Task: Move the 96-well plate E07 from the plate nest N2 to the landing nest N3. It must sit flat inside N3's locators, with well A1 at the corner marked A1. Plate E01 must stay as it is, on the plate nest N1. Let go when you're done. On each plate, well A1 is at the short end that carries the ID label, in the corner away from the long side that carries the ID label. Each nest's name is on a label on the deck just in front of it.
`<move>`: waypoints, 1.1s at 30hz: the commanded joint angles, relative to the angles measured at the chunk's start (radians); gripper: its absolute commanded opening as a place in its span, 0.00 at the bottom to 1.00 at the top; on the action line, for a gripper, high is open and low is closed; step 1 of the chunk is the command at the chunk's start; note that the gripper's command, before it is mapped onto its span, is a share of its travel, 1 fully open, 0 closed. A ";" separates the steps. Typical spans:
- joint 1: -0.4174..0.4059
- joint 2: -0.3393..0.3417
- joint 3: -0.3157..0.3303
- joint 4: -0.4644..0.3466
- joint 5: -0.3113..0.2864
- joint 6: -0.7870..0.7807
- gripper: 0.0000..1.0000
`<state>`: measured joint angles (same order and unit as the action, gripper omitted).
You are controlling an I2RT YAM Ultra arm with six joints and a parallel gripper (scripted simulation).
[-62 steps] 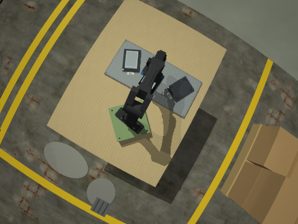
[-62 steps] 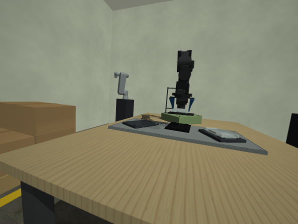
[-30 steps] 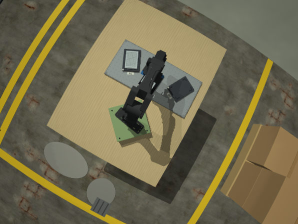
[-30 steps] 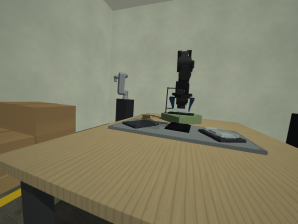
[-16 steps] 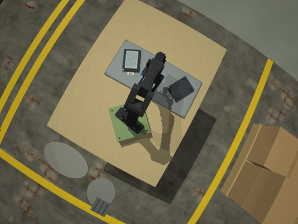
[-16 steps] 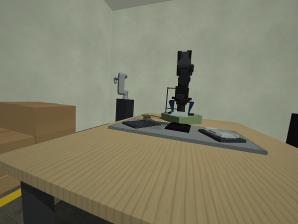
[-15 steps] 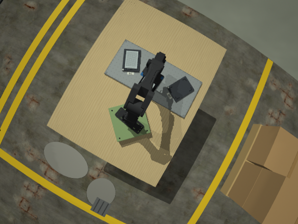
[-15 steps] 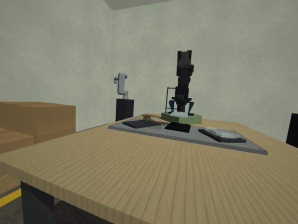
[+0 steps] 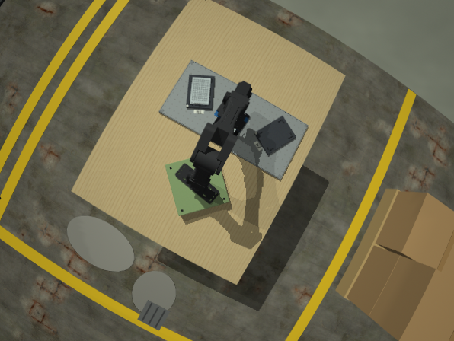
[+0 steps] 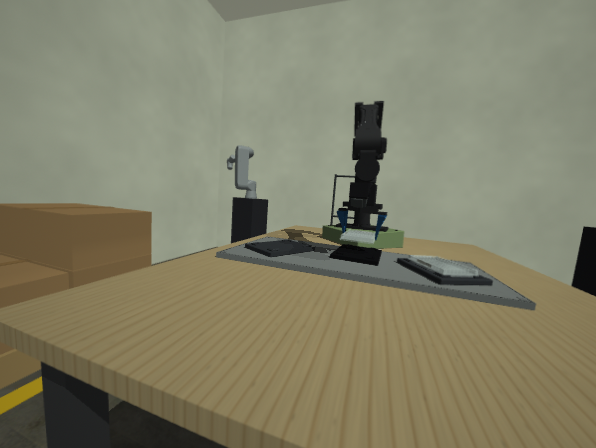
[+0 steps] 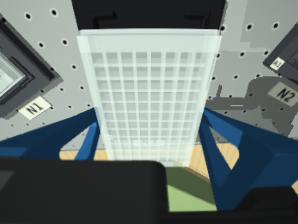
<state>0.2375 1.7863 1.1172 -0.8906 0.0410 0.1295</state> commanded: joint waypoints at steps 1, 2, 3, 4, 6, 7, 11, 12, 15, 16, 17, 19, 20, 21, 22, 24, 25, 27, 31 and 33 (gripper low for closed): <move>0.000 0.000 -0.002 0.037 0.000 -0.001 0.00; -0.001 0.003 -0.005 0.044 0.000 -0.001 0.00; -0.001 0.003 -0.005 0.044 0.000 -0.001 0.00; -0.001 0.003 -0.005 0.044 0.000 -0.001 0.00; -0.001 0.009 -0.011 0.057 0.000 -0.002 0.00; -0.001 0.013 -0.015 0.063 0.000 -0.002 0.00; -0.002 0.026 -0.028 0.089 0.000 -0.003 0.00; -0.002 0.029 -0.031 0.096 0.000 -0.003 0.00; -0.003 0.040 -0.039 0.115 0.000 -0.004 0.00; -0.003 0.044 -0.042 0.122 0.000 -0.004 0.00; -0.003 0.044 -0.042 0.122 0.000 -0.004 0.00; -0.003 0.045 -0.042 0.122 0.000 -0.004 0.00; -0.003 0.045 -0.042 0.122 0.000 -0.004 0.00; -0.003 0.045 -0.042 0.122 0.000 -0.004 0.00; -0.003 0.044 -0.042 0.122 0.000 -0.004 0.00; -0.003 0.044 -0.043 0.123 0.000 -0.004 0.00; -0.003 0.043 -0.044 0.123 0.000 -0.004 0.00; -0.003 0.042 -0.045 0.123 0.000 -0.004 0.00; -0.003 0.040 -0.047 0.124 0.000 -0.004 0.00; -0.003 0.039 -0.049 0.124 0.000 -0.004 0.00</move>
<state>0.2344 1.8324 1.0657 -0.7715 0.0410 0.1261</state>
